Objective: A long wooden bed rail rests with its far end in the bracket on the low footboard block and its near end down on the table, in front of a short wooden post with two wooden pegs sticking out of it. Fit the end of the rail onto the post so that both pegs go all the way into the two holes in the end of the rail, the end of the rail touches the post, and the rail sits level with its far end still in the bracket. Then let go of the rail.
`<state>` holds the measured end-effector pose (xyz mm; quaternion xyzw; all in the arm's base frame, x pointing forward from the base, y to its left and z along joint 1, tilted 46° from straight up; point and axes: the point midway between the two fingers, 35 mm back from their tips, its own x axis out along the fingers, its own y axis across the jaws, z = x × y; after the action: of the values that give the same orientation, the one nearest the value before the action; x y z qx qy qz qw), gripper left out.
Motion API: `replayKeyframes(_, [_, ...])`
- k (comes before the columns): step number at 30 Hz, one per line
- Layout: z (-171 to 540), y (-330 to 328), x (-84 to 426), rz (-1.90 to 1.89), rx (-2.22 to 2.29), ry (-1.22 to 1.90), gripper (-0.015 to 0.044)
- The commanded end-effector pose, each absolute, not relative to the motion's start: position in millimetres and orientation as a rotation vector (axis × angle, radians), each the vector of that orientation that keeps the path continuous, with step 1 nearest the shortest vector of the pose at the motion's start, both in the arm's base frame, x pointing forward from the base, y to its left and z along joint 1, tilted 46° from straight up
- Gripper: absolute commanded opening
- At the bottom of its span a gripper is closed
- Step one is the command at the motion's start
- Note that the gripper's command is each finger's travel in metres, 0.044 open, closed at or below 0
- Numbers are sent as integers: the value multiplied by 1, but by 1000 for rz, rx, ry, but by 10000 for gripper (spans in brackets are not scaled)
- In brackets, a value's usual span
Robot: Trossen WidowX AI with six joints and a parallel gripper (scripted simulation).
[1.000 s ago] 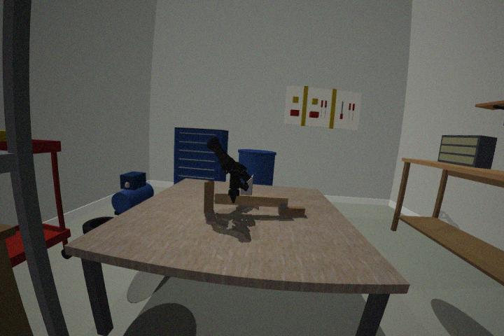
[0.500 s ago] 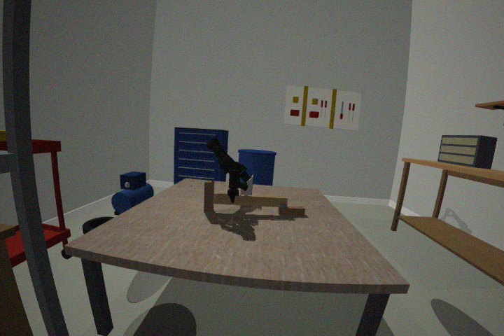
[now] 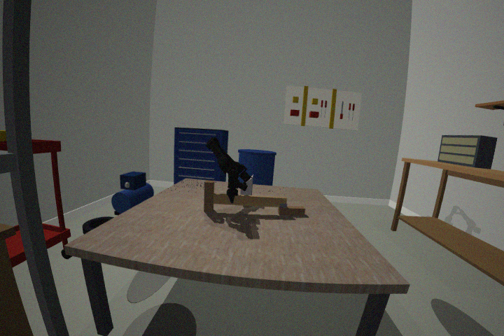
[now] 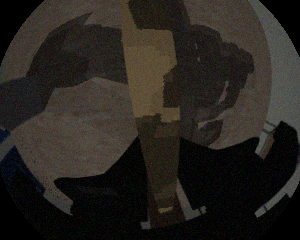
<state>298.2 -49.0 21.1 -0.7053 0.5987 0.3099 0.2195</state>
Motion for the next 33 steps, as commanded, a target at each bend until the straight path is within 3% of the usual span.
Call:
replayKeyframes(1, [23, -50, 299, 857, -1954, 1652, 0])
replayKeyframes(2, [24, -50, 299, 857, -1954, 1652, 0])
replayKeyframes(19, [21, -49, 298, 857, -1951, 1656, 440])
replayKeyframes(33, [21, -7, 290, 860, -1951, 1650, 440])
